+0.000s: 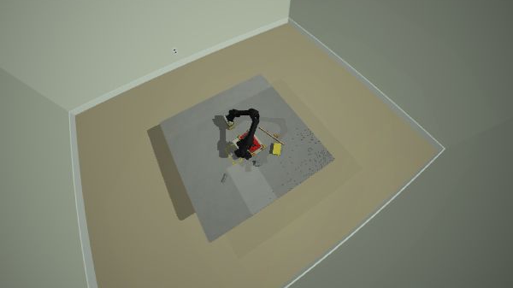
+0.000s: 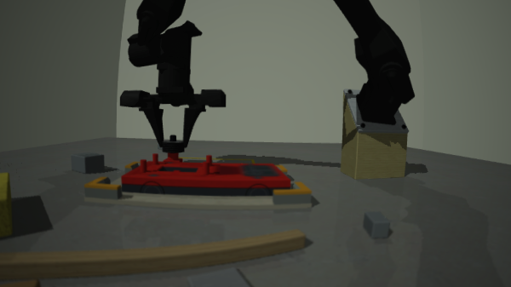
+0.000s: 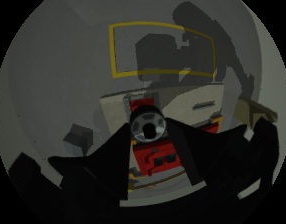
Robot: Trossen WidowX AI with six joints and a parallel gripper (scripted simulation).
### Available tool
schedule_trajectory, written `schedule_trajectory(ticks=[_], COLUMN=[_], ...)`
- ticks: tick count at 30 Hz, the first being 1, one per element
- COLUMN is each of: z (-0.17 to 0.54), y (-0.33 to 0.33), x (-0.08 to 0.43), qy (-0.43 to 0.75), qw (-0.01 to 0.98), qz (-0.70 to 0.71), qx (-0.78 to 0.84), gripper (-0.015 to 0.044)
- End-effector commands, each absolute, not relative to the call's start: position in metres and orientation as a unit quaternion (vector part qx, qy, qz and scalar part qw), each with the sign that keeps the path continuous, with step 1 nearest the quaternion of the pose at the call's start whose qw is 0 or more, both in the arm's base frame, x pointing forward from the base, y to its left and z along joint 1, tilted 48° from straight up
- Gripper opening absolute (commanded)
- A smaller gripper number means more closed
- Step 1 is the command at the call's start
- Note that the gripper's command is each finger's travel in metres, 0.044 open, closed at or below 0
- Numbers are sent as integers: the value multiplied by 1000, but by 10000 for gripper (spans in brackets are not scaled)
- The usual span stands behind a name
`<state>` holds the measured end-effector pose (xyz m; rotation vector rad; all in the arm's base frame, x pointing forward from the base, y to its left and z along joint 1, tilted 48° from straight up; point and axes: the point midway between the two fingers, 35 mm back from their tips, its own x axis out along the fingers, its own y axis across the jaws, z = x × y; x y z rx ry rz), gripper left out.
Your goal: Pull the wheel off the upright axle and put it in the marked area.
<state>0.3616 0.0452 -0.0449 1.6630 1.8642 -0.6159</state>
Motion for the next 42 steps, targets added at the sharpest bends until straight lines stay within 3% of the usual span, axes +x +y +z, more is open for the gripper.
schedule_trajectory(ticks=[1,42], z=[-42,-33], y=[40,30], x=[362,363], qy=[693,691], qw=[281,280], qz=[-232,-232], qx=[622,624], gripper=[0,0])
